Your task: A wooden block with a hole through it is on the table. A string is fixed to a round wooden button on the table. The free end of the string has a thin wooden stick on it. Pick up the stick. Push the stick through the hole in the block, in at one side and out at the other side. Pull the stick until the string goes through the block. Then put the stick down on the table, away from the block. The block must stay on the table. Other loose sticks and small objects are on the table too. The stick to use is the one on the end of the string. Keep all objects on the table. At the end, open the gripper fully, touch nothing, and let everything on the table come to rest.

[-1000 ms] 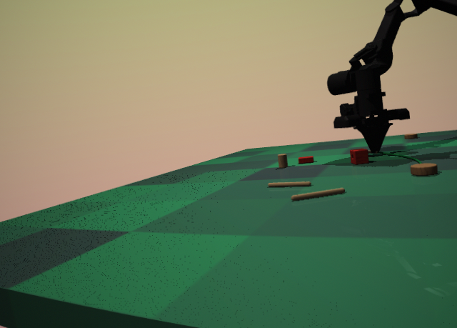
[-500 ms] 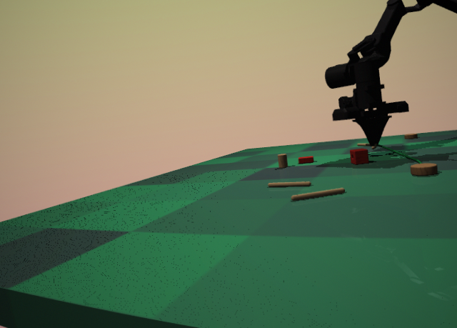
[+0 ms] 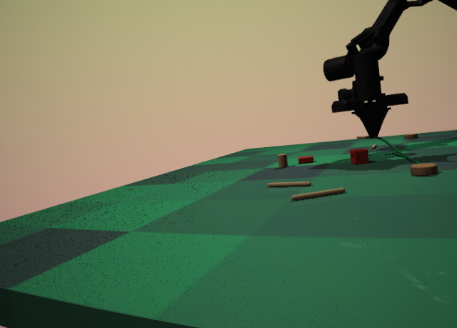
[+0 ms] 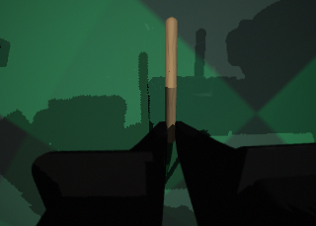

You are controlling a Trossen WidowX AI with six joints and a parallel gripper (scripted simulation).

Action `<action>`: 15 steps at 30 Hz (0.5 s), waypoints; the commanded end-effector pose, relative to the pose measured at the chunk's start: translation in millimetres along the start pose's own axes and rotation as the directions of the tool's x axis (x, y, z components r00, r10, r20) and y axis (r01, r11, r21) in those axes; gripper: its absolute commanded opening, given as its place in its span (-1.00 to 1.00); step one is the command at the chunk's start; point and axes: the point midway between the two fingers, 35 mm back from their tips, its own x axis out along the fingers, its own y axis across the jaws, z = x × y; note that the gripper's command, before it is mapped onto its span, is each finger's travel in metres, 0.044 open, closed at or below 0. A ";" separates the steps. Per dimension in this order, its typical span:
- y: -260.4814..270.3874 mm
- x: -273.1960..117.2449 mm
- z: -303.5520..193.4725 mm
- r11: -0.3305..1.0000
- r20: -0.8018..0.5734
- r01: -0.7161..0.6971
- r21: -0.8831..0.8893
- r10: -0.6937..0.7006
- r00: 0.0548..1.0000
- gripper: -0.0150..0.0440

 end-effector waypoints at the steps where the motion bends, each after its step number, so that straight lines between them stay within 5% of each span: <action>1: -0.2 -6.5 2.1 1.000 0.007 0.002 0.006 -0.002 1.000 -0.49; 15: -0.8 -16.2 -0.5 1.000 0.002 0.000 0.000 0.000 1.000 -0.49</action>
